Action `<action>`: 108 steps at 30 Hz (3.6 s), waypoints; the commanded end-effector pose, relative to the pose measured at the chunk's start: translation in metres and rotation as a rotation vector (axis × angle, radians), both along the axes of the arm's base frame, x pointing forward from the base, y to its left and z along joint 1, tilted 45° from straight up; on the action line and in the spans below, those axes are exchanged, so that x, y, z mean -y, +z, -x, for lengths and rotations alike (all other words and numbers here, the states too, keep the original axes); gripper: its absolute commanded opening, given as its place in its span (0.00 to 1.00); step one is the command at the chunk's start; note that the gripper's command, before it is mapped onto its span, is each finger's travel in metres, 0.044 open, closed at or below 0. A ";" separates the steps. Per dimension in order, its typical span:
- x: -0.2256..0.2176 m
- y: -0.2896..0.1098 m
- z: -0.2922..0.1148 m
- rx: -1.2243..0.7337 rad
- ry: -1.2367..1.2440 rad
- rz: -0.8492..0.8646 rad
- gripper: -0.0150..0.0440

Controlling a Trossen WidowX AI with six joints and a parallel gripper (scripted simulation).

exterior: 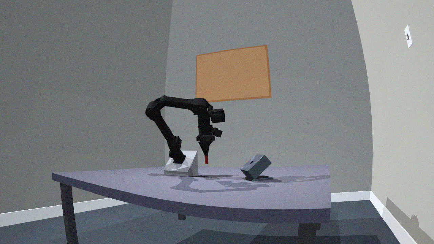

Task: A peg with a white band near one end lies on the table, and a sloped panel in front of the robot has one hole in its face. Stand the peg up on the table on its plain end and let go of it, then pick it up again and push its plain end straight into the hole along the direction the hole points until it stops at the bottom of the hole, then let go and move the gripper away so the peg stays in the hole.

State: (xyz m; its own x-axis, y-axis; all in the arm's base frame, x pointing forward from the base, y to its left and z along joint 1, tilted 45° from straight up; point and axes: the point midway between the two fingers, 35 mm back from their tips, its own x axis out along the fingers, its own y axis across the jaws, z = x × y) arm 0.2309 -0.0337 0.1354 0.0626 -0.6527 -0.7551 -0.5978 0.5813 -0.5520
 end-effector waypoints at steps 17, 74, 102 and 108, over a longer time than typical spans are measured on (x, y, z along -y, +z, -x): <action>-0.014 0.005 -0.045 0.118 0.089 -0.179 0.25; -0.018 0.022 -0.155 0.406 0.367 -0.356 0.25; -0.009 -0.003 -0.175 0.418 0.369 -0.358 0.25; -0.008 -0.005 -0.176 0.420 0.367 -0.356 0.25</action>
